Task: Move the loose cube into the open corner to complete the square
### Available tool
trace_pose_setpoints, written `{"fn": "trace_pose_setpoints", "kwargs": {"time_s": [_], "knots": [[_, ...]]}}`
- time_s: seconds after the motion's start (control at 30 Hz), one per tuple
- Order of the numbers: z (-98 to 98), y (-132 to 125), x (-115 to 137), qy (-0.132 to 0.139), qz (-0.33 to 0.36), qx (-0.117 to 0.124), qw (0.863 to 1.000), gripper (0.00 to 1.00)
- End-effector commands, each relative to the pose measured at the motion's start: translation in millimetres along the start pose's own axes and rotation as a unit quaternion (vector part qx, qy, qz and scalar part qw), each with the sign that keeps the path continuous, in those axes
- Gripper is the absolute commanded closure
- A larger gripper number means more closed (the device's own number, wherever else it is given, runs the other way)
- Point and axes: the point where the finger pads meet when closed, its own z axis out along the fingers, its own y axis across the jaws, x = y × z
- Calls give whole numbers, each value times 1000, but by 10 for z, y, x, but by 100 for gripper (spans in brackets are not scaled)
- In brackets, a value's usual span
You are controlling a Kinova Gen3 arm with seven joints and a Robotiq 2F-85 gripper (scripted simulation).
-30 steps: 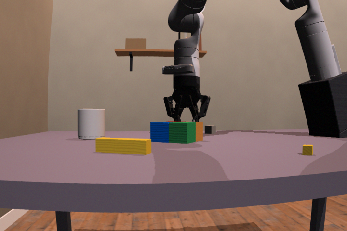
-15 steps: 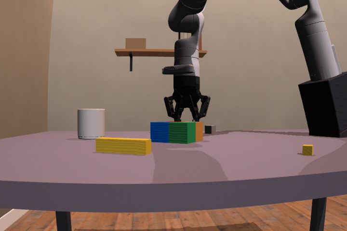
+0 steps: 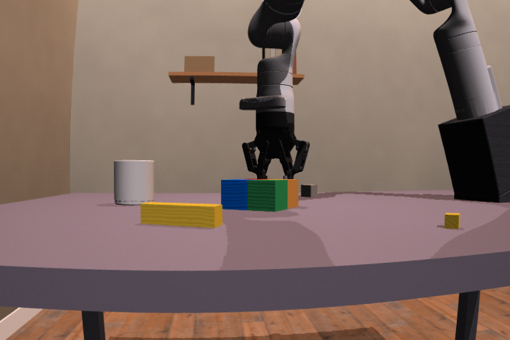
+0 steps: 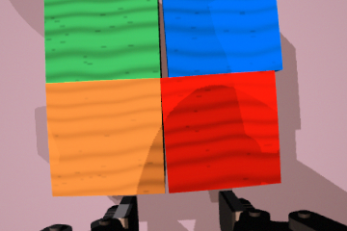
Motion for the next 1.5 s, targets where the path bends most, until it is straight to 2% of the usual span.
{"fn": "trace_pose_setpoints", "kwargs": {"time_s": [0.0,0.4,0.9,1.47], "knots": [[-21,-14,-27,-1,-2,1,1000,46],[-178,-23,-35,-1,-2,2,1000,46],[-586,-16,-34,-1,6,1,1000,46],[-893,-6,-31,-1,5,0,1000,46]]}}
